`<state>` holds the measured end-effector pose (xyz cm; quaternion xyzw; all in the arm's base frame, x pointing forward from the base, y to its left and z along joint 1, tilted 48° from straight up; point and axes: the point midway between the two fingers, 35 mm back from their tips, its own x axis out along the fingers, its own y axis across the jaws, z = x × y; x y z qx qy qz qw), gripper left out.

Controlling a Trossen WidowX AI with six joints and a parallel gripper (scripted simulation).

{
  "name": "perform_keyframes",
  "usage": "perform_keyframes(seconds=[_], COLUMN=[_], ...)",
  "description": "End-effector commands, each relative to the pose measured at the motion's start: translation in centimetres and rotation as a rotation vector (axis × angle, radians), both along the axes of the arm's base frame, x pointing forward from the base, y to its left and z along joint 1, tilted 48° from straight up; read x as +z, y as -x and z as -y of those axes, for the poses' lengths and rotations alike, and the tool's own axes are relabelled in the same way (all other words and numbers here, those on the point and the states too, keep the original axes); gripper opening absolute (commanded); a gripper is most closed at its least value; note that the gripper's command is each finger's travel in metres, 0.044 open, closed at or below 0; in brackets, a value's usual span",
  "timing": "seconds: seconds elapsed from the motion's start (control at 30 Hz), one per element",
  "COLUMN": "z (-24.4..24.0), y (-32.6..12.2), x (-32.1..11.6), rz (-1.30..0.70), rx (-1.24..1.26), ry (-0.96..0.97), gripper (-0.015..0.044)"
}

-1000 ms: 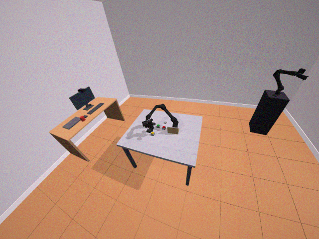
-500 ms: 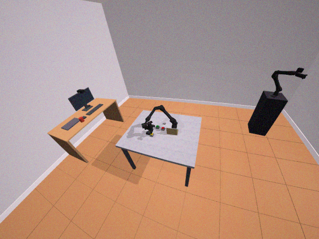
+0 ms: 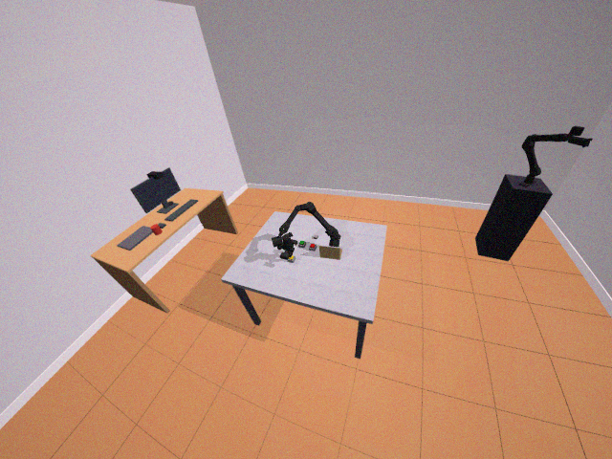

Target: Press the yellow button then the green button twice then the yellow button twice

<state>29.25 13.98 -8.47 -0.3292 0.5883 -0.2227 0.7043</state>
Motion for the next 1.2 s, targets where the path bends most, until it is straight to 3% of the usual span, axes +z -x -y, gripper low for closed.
perform_keyframes(seconds=[0.0, 0.2, 0.8, 1.17], z=[0.2, 0.2, -6.6, 2.7], y=[0.1, 0.1, 2.1, 2.2], x=[-0.2, -0.2, 6.2, 16.2], rz=[-0.006, -0.006, -0.009, -0.025], rx=[0.004, 0.004, 0.004, 0.004], ry=[0.01, 0.01, 0.007, 0.002], gripper=[0.002, 0.002, 0.002, 0.002])
